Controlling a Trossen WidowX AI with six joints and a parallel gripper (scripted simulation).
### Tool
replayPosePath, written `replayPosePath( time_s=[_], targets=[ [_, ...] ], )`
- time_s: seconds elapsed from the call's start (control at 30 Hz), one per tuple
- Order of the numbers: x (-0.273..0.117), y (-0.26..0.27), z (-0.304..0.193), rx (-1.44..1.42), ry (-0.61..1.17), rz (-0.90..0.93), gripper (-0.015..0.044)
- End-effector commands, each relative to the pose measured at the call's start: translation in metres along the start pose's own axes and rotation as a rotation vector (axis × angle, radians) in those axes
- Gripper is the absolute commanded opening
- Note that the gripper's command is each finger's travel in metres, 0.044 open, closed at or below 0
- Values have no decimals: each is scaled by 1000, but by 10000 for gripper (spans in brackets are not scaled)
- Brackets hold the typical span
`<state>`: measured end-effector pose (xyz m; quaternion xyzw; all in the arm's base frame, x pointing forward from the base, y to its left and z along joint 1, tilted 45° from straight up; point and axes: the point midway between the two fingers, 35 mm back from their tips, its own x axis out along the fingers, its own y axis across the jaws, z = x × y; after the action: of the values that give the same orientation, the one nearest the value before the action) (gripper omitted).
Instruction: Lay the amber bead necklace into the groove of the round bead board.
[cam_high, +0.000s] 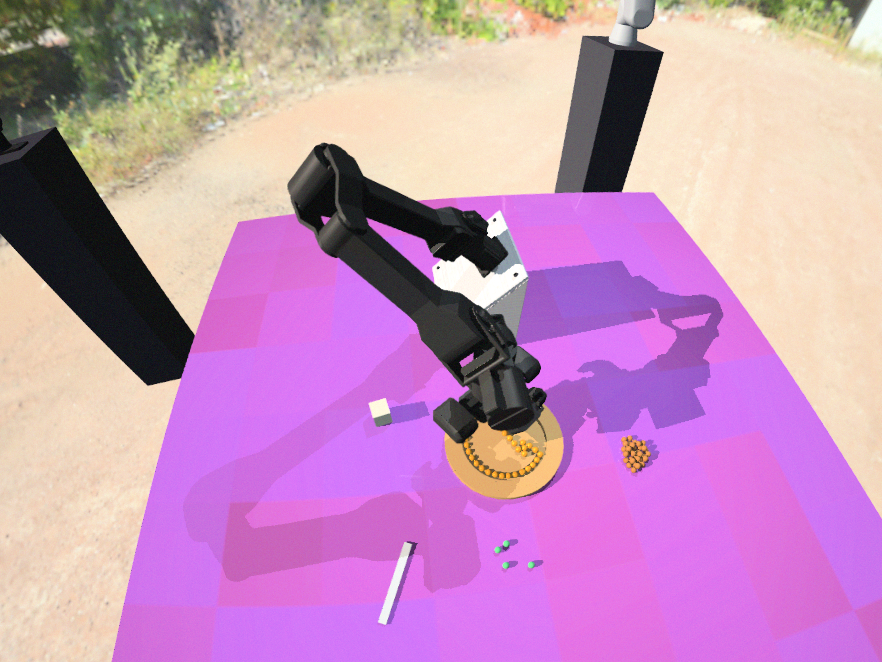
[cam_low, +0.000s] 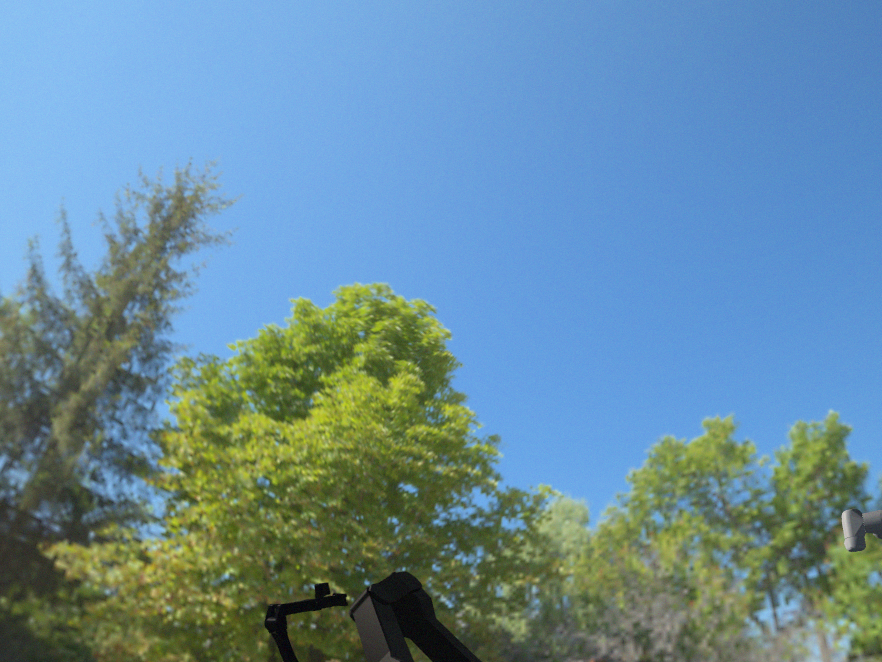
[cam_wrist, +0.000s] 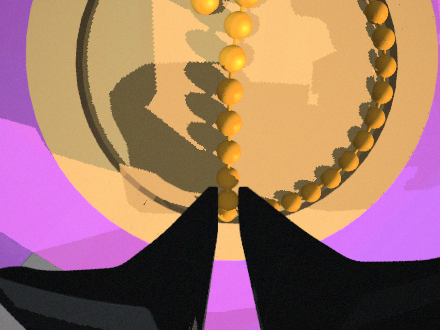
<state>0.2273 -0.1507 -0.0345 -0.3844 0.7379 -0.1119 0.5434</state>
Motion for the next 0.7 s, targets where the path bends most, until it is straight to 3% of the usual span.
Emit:
replayPosePath(
  time_s=[0.0, 0.67],
  targets=[
    [0, 0, 0, 1, 0, 0, 0],
    [-2, 12, -11, -6, 7, -1, 0]
  ],
)
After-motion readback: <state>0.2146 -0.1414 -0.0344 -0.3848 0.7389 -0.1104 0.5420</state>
